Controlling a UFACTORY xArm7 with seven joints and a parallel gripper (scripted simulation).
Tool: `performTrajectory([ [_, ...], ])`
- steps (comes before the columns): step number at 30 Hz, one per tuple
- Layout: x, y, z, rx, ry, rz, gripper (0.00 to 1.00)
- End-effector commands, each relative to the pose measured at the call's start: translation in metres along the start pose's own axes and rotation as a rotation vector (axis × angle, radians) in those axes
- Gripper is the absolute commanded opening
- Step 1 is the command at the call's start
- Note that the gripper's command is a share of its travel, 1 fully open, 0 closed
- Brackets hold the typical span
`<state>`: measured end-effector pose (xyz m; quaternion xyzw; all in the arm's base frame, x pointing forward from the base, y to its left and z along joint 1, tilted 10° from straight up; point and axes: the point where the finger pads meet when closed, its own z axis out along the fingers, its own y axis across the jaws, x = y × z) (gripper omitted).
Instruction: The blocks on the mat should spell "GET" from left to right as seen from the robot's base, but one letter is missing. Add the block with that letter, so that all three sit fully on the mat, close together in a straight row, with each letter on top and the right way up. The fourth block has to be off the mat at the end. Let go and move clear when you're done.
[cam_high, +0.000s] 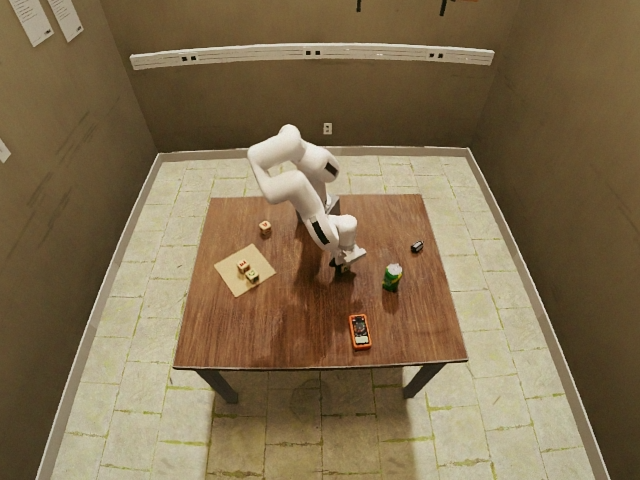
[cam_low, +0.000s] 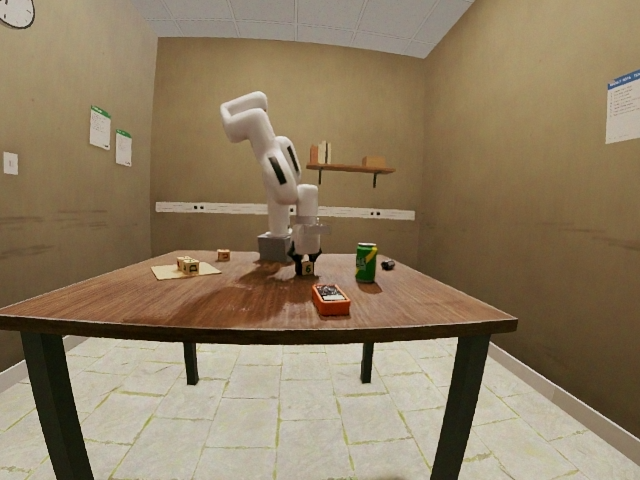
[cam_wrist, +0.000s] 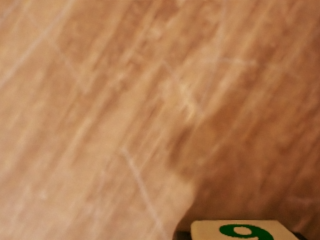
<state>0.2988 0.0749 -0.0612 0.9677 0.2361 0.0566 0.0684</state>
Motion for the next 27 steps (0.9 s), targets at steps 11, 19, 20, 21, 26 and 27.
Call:
performTrajectory([
  [11,0.001,0.0,-0.016,-0.001,0.002,-0.001,0.41],
  [19,0.001,0.0,-0.028,0.0,0.002,-0.001,0.41],
  [20,0.001,0.0,-0.03,-0.001,0.002,-0.001,0.41],
  [21,0.001,0.0,-0.032,-0.001,0.002,-0.001,0.41],
  [26,0.001,0.0,-0.041,-0.001,0.002,-0.001,0.41],
  [27,0.001,0.0,-0.043,0.0,0.002,-0.001,0.41],
])
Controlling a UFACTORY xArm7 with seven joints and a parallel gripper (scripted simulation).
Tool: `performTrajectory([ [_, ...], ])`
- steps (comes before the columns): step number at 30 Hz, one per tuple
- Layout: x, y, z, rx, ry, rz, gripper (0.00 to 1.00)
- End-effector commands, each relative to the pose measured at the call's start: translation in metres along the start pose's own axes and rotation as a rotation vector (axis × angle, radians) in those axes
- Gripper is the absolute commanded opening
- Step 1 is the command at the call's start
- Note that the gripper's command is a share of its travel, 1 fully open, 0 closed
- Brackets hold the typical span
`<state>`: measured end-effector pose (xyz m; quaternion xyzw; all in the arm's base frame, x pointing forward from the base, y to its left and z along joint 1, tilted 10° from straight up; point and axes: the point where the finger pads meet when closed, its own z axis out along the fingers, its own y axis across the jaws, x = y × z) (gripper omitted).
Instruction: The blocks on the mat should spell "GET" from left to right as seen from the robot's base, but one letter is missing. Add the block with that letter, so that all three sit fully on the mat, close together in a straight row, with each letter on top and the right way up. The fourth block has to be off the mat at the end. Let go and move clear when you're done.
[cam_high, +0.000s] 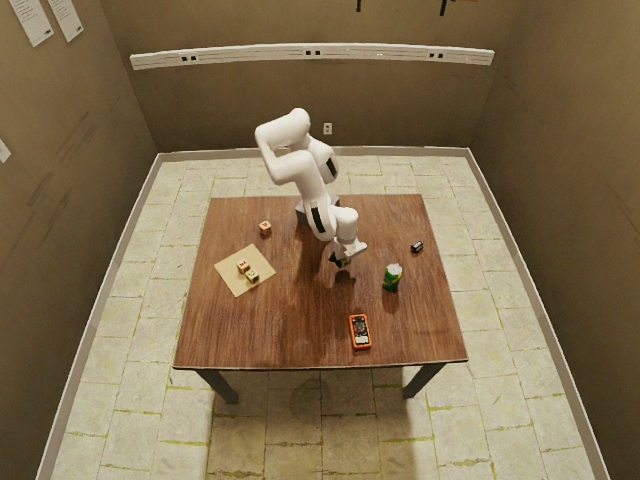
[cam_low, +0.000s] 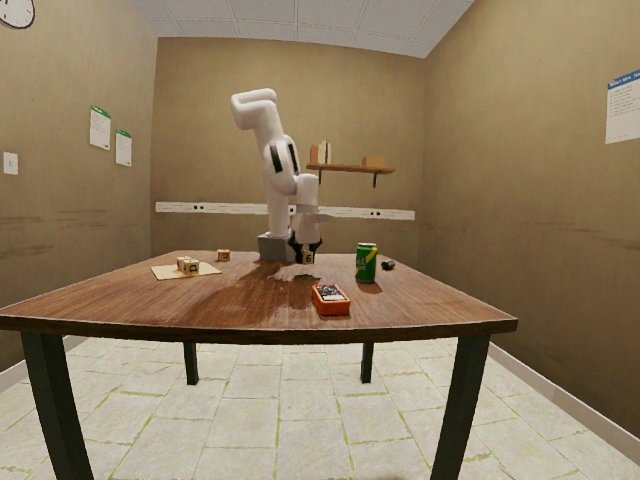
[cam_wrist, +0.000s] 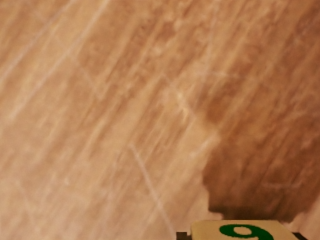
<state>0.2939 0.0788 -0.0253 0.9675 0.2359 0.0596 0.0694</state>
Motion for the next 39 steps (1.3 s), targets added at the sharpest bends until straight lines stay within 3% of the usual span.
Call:
performTrajectory([
  [1,0.001,0.0,-0.008,0.003,-0.003,-0.001,0.41],
  [39,0.001,0.0,-0.044,0.003,-0.004,-0.001,0.41],
])
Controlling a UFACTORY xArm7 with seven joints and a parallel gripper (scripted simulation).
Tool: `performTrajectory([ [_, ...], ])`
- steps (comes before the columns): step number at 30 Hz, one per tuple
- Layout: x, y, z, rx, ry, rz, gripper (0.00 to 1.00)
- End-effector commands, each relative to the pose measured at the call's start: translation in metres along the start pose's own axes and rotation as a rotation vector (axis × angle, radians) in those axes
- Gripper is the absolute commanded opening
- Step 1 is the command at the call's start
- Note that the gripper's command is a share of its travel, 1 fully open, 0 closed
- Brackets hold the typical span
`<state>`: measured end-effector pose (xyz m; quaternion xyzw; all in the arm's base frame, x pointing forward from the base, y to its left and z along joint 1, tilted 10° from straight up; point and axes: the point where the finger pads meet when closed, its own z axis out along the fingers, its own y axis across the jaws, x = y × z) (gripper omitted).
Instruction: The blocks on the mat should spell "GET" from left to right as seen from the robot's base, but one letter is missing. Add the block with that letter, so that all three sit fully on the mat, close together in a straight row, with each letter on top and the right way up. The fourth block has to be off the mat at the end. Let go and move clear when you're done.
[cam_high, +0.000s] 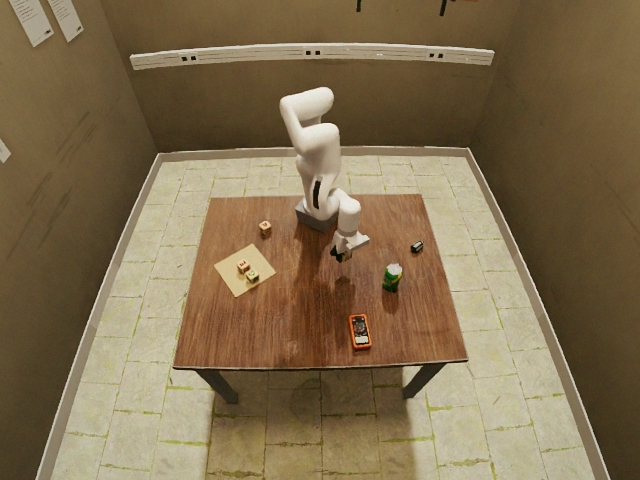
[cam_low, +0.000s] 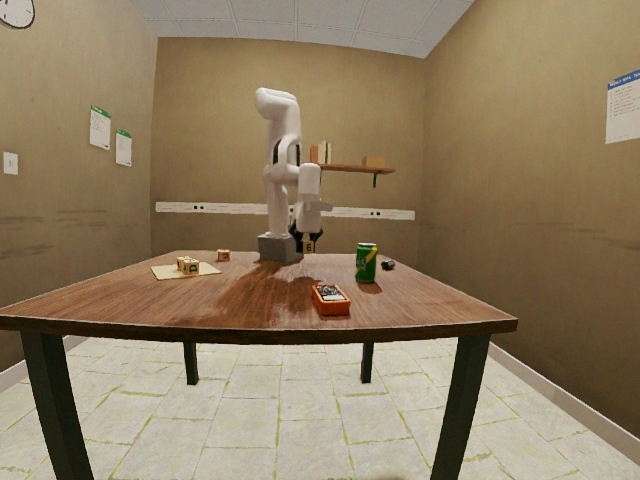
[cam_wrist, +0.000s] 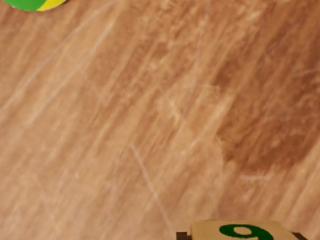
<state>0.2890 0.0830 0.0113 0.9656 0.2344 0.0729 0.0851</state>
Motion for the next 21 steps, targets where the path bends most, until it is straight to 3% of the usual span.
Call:
performTrajectory([
  [1,0.0,0.0,-0.007,0.04,-0.022,-0.003,0.41],
  [21,0.001,0.001,-0.025,0.04,-0.022,-0.003,0.41],
])
